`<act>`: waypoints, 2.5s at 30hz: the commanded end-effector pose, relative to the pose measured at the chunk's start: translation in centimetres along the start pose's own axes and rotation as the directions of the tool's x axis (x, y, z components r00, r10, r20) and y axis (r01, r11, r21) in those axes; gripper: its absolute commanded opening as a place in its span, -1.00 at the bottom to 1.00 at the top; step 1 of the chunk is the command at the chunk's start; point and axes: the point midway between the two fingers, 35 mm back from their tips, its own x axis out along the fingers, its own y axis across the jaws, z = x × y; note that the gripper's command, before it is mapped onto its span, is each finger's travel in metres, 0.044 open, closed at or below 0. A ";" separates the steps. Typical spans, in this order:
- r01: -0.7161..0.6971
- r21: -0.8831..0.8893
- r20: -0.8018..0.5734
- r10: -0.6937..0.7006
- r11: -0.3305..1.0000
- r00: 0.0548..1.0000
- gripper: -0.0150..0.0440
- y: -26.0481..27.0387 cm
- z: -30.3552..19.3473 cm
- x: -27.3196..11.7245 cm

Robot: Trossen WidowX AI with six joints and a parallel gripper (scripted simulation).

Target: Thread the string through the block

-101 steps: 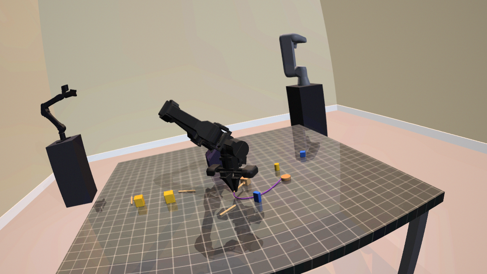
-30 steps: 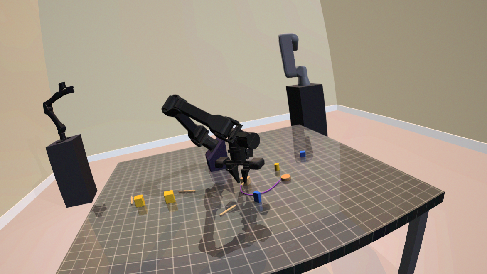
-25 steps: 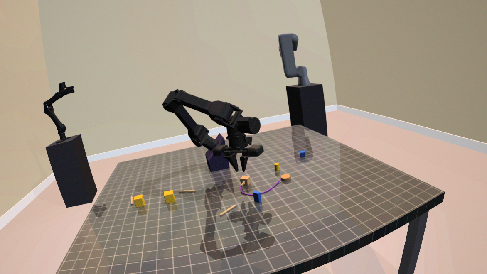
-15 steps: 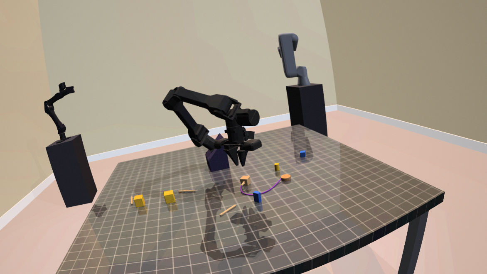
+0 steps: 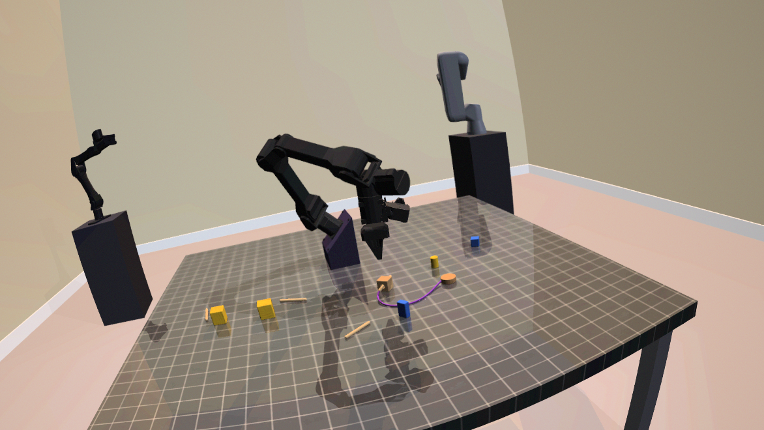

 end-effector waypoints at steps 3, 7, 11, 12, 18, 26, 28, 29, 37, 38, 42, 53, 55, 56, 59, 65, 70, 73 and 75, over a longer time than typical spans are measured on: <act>-0.017 0.796 0.008 0.018 0.605 1.000 -0.07 1.9 0.9 0.1; -0.016 0.915 0.008 0.021 0.403 1.000 -0.07 2.3 1.1 0.1; -0.012 0.984 0.008 0.025 0.179 1.000 -0.07 2.7 1.2 0.1; -0.011 0.993 0.008 0.026 0.120 1.000 -0.07 2.8 1.3 0.1; 0.000 0.974 0.008 0.030 -0.228 1.000 -0.07 3.4 1.4 0.2; 0.009 0.886 0.007 0.033 -0.463 0.999 -0.07 3.8 1.6 0.2; 0.009 0.886 0.007 0.033 -0.463 0.999 -0.07 3.8 1.6 0.2; 0.009 0.886 0.007 0.033 -0.463 0.999 -0.07 3.8 1.6 0.2; 0.009 0.886 0.007 0.033 -0.463 0.999 -0.07 3.8 1.6 0.2; 0.009 0.886 0.007 0.033 -0.463 0.999 -0.07 3.8 1.6 0.2; 0.009 0.886 0.007 0.033 -0.463 0.999 -0.07 3.7 1.6 0.4; 0.008 0.886 0.008 0.033 -0.463 0.999 -0.07 3.6 1.7 2.2; 0.008 0.886 0.008 0.033 -0.463 0.999 -0.07 3.6 1.7 2.6; 0.008 0.886 0.008 0.033 -0.463 0.999 -0.07 3.6 1.7 2.7; 0.008 0.886 0.008 0.033 -0.463 0.999 -0.07 3.6 1.7 3.2; 0.008 0.886 0.008 0.032 -0.463 0.999 -0.07 3.7 1.7 4.2; 0.008 0.886 0.008 0.032 -0.463 0.999 -0.07 3.7 1.7 5.1; 0.009 0.886 0.007 0.032 -0.463 0.999 -0.07 3.7 1.7 5.6; 0.009 0.886 0.007 0.032 -0.463 0.999 -0.07 3.7 1.7 5.9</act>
